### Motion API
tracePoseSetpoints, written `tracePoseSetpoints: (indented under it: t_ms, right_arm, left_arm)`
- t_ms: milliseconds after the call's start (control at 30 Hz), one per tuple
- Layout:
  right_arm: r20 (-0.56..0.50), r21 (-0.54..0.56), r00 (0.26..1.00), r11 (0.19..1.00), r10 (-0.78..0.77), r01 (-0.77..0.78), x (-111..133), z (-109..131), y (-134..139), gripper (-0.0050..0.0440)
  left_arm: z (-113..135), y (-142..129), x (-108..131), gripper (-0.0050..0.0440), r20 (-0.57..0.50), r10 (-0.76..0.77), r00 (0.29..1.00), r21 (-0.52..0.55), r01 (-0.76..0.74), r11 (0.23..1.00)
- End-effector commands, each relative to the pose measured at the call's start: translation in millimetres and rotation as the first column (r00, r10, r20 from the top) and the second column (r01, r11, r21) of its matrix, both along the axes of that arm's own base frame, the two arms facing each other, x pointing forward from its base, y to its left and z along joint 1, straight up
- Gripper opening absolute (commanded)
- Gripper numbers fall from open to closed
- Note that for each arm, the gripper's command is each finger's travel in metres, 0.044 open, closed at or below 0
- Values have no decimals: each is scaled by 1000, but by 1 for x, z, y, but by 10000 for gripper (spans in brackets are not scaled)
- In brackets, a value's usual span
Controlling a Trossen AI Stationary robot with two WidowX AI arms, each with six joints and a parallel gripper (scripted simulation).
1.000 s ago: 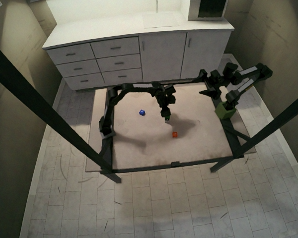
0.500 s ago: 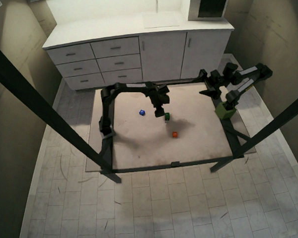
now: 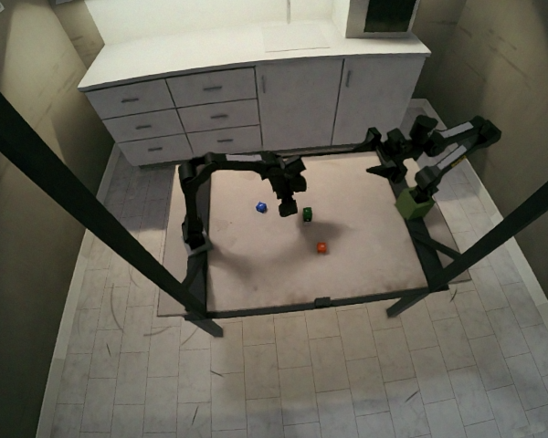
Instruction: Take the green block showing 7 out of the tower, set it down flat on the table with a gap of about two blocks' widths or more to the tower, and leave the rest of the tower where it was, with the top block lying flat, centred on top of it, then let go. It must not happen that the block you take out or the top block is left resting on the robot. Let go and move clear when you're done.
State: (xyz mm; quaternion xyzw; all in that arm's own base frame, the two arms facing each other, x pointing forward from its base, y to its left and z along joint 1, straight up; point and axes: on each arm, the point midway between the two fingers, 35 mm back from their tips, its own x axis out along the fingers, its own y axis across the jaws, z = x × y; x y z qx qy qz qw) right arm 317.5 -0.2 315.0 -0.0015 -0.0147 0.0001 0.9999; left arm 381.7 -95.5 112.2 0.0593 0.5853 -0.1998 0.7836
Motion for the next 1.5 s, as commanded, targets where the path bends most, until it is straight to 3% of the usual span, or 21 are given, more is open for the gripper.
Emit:
tracePoseSetpoints:
  t_ms: [0, 233, 333, 467, 533, 667, 867, 967, 1133, 1333, 1467]
  right_arm:
    - [21, 3, 1000, 1000, 0, 0, -2, 8, 0, 400]
    - [21, 3, 1000, 1000, 0, 0, -2, 8, 0, 400]
    - [-23, 8, 1000, 1000, -20, 20, 8, -11, -5, 400]
    - [-139, 10, 988, 997, -71, 73, 34, -64, -22, 400]
    - [-139, 10, 988, 997, -71, 73, 34, -64, -22, 400]
    - [-277, 9, 952, 990, -129, 137, 51, -132, -45, 400]
    - [-437, 4, 879, 977, -192, 215, 49, -218, -71, 400]
    - [-459, 3, 868, 977, -188, 213, 47, -244, -71, 400]
    - [-445, 4, 876, 977, -188, 211, 49, -255, -71, 400]
    - [-446, 4, 875, 978, -187, 211, 48, -290, -70, 400]
    - [-439, 4, 879, 978, -188, 211, 51, -294, -71, 400]
  left_arm:
    - [12, 0, 0, -50, 35, -5, 999, -9, 5, 1000]
    - [9, 0, 2, -50, 27, -2, 1000, -6, 2, 1000]
    - [9, 0, 2, -50, 27, -2, 1000, -6, 2, 1000]
    - [9, 0, 2, -50, 27, -2, 1000, -6, 2, 1000]
    - [9, 0, 2, -50, 27, -2, 1000, -6, 2, 1000]
    - [9, 0, 2, -50, 27, -2, 1000, -6, 2, 1000]
    - [9, 0, 2, -50, 27, -2, 1000, -6, 2, 1000]
    - [9, 0, 2, -50, 27, -2, 1000, -6, 2, 1000]
    - [9, 0, 2, -50, 27, -2, 1000, -6, 2, 1000]
    - [9, 0, 2, -50, 27, -2, 1000, -6, 2, 1000]
    - [9, 0, 2, -50, 27, -2, 1000, -6, 2, 1000]
